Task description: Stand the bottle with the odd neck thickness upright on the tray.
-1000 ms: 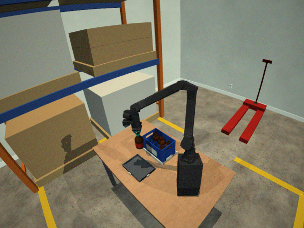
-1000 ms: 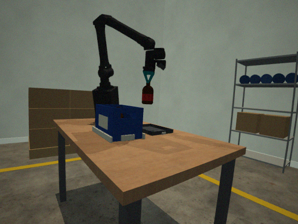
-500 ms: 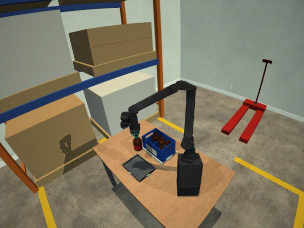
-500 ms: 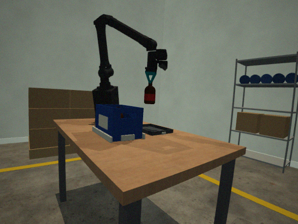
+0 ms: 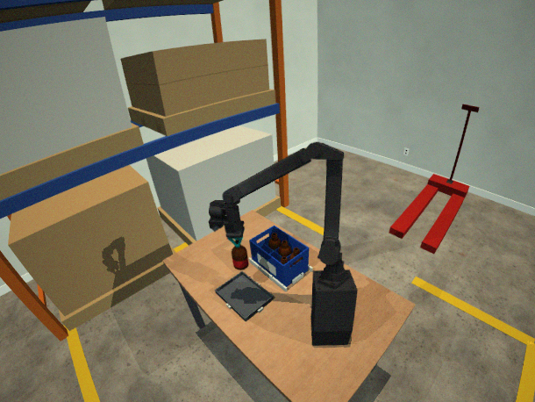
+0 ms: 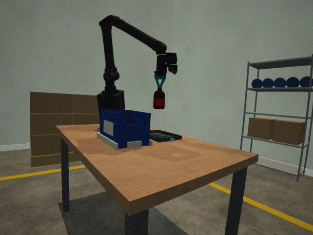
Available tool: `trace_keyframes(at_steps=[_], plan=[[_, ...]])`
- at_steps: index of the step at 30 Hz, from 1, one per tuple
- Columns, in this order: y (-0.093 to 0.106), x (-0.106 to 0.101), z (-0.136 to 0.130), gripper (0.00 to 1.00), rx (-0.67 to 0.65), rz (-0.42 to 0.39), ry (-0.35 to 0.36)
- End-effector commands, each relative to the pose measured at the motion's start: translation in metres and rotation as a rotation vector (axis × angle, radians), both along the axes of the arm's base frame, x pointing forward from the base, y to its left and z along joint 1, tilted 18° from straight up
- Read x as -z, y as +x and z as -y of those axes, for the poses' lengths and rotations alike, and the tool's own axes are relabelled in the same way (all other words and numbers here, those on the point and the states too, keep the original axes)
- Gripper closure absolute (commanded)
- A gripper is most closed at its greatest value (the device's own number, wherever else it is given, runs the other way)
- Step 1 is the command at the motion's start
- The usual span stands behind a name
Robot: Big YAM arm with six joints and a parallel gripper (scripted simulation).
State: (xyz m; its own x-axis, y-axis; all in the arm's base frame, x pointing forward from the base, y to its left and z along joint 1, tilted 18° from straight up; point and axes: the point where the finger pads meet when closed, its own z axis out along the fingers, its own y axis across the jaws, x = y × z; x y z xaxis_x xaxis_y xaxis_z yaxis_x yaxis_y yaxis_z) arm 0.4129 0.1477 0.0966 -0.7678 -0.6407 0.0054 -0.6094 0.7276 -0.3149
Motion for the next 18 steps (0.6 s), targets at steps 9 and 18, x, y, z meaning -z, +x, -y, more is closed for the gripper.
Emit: trace_keyframes(at_steps=[9,18], plan=[[0.009,-0.006,-0.030,1.00,0.001,0.041,0.020],[0.010,-0.011,-0.039,1.00,0.001,0.057,0.030]])
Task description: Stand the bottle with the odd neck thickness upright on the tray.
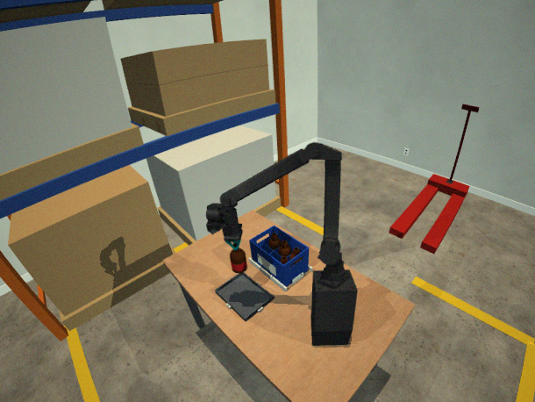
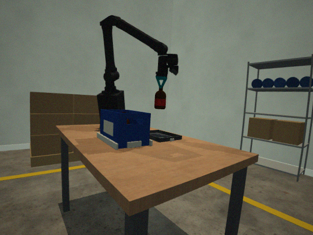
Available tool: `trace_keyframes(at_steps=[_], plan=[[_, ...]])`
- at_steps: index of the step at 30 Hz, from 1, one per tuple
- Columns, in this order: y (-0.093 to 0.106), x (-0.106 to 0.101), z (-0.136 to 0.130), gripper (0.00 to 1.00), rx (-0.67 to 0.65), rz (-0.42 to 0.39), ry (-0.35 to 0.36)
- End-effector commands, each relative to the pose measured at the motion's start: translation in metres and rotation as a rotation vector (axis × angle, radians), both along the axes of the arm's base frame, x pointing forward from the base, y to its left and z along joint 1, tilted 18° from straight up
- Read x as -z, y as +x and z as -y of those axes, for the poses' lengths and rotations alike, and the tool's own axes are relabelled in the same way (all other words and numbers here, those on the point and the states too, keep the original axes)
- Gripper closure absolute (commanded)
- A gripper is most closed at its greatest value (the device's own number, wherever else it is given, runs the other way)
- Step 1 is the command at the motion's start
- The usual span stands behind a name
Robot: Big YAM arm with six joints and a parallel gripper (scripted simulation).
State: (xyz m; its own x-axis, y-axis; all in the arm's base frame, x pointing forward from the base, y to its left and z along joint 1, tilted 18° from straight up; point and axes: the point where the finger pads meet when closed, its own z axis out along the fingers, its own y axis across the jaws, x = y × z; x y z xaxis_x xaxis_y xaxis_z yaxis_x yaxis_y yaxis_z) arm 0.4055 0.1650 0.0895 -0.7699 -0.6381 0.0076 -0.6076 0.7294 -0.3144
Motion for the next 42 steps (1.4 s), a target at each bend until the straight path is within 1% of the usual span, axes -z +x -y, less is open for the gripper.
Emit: trace_keyframes(at_steps=[1,6,11,12,21,24,42], plan=[[0.017,-0.016,-0.022,1.00,-0.002,0.055,0.029],[0.016,-0.018,-0.026,1.00,-0.002,0.061,0.032],[0.015,-0.014,-0.028,1.00,-0.002,0.054,0.028],[0.016,-0.021,-0.028,1.00,-0.002,0.068,0.037],[0.014,-0.014,-0.032,1.00,-0.002,0.056,0.030],[0.014,-0.016,-0.032,1.00,-0.002,0.061,0.033],[0.013,-0.015,-0.033,1.00,-0.003,0.059,0.032]])
